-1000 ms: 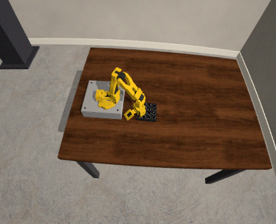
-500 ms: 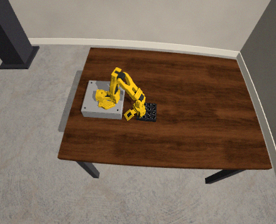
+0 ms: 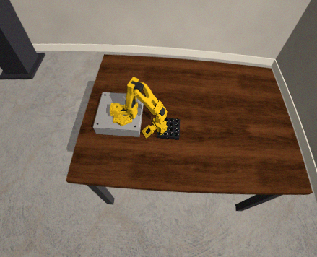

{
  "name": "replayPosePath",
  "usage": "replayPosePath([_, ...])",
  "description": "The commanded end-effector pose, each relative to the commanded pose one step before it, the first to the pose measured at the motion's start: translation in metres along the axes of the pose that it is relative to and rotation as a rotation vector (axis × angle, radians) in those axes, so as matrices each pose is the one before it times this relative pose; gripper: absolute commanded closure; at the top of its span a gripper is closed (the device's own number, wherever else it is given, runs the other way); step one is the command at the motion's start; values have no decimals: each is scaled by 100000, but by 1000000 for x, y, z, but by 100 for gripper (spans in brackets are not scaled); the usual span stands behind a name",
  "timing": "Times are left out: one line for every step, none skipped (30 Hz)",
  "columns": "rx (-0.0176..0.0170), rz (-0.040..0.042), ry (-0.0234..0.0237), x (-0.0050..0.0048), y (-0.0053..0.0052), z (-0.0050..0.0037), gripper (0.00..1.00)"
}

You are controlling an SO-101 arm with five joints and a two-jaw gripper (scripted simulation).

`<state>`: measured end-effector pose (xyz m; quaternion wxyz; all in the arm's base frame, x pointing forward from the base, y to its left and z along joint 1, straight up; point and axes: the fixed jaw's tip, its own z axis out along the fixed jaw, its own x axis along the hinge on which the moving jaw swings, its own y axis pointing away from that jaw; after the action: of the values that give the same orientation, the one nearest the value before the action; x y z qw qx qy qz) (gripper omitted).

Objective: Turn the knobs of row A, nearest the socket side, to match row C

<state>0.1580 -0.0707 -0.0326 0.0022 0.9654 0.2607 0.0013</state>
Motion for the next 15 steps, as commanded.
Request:
replayPosePath([631, -105, -228, -1446, -944, -2839, 92])
replayPosePath([1, 2, 1, 62, 79, -1275, 92])
replayPosePath([0, 0, 0, 52, 74, -1357, 92])
replayPosePath([0, 0, 0, 52, 67, -1423, 92])
replayPosePath([0, 0, 0, 45, 55, -1477, 92])
replayPosePath([0, 0, 0, 33, 42, -1519, 92])
replayPosePath([0, 0, 0, 21, 30, -1560, 92])
replayPosePath([0, 0, 0, 15, 12, -1578, 92])
replayPosePath([0, 0, 0, 3, 6, -1590, 92])
replayPosePath([0, 0, 0, -9, -18, -1584, 92])
replayPosePath([0, 0, 0, -21, -30, -1566, 92])
replayPosePath([0, 0, 0, -33, -42, -1542, 92])
replayPosePath([0, 0, 0, -39, -54, -1499, 92])
replayPosePath([0, 0, 0, -50, -65, -1445, 92])
replayPosePath([0, 0, 0, -56, -77, -1379, 92])
